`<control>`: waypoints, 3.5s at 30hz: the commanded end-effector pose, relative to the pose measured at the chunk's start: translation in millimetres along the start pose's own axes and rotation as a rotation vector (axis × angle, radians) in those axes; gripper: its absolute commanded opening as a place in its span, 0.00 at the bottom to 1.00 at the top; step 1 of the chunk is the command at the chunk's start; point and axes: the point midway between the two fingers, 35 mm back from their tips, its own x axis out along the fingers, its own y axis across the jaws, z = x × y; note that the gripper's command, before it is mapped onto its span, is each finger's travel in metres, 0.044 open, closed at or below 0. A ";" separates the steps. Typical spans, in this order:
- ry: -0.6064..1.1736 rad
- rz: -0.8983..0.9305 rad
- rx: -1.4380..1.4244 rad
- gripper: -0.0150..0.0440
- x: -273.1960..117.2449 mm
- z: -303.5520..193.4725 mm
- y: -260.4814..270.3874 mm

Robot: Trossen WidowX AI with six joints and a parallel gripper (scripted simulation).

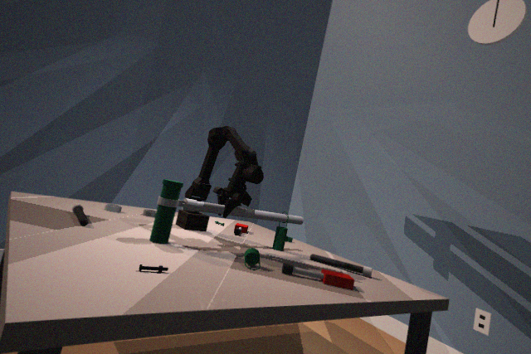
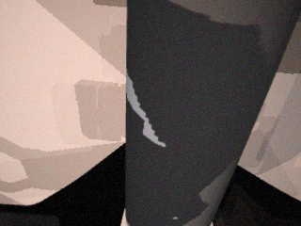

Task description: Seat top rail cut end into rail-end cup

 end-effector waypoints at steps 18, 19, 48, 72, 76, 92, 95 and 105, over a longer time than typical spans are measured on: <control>0.011 -0.004 0.001 0.25 0.7 -10.9 -0.6; 0.011 -0.004 0.001 0.25 0.8 -11.2 -0.7; 0.012 -0.004 0.001 0.25 2.7 -21.8 -0.7; 0.002 0.001 0.000 0.52 4.2 -20.8 -0.1; 0.001 0.001 0.000 0.70 3.5 -20.4 -0.2; 0.000 -0.004 -0.009 1.00 -42.2 7.1 -0.4; -0.001 -0.004 -0.009 1.00 -59.6 7.0 0.4; -0.001 -0.004 -0.009 1.00 -90.1 6.6 4.6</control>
